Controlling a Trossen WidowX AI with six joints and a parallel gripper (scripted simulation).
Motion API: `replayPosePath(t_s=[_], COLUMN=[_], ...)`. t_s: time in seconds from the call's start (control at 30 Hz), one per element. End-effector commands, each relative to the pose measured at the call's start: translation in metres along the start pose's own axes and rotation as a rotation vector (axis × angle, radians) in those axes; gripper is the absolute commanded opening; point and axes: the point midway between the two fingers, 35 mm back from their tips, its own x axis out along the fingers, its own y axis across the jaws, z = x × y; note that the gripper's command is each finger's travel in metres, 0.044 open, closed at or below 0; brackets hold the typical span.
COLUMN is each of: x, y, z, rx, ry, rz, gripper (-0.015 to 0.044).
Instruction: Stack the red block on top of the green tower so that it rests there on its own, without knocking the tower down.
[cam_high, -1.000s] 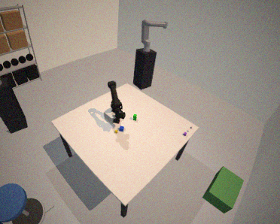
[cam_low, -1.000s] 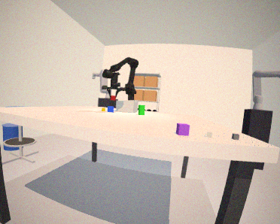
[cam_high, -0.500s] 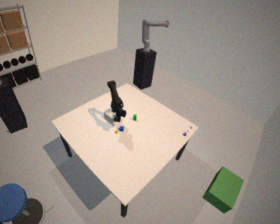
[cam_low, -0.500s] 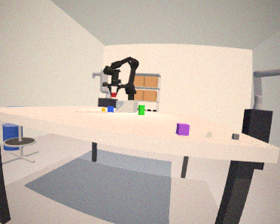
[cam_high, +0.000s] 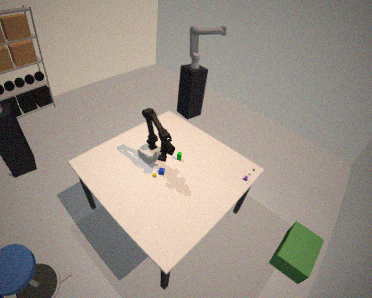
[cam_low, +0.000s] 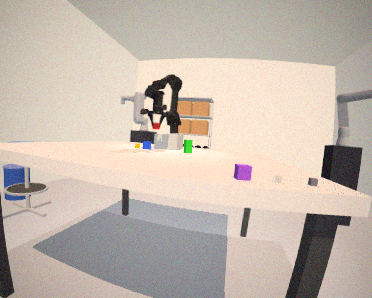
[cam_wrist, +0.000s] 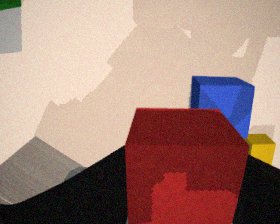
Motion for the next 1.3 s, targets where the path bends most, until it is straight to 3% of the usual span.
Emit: replayPosePath(t_s=[0.0, 1.27], x=[-0.001, 0.0], y=[0.007, 0.134], z=[0.013, 0.097], rx=[0.01, 0.008], ry=[-0.011, -0.009], rz=[0.0, 0.011], gripper=[0.0, 0.0])
